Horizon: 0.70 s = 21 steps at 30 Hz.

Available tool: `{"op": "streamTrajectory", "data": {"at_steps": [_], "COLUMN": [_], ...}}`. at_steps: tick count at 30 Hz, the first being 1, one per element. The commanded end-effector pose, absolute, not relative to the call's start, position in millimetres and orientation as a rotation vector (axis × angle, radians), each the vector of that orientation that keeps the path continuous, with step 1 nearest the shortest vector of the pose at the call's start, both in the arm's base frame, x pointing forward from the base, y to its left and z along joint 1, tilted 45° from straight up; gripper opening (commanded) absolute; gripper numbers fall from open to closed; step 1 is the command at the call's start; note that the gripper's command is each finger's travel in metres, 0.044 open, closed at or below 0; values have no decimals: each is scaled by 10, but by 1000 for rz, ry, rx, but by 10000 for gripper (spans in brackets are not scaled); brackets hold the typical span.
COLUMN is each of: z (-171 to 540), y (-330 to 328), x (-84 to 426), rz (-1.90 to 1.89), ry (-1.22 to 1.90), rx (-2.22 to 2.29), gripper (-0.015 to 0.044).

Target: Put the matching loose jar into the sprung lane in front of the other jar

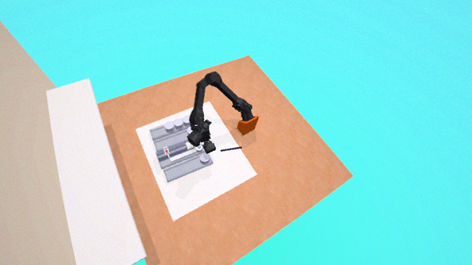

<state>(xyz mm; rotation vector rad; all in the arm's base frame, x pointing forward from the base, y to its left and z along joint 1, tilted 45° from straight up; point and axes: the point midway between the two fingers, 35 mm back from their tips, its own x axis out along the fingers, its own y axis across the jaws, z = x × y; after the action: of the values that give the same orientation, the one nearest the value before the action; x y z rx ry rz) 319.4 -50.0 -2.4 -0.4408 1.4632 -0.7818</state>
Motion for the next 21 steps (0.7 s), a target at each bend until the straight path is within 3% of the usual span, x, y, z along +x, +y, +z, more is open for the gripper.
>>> {"op": "streamTrajectory", "data": {"at_steps": [1, 21], "z": [14, 41], "y": [-506, -516], "x": [3287, 3359], "rz": [-786, -786], "ry": [1435, 1435], "rx": [-437, -437], "gripper": [0, 0]}}
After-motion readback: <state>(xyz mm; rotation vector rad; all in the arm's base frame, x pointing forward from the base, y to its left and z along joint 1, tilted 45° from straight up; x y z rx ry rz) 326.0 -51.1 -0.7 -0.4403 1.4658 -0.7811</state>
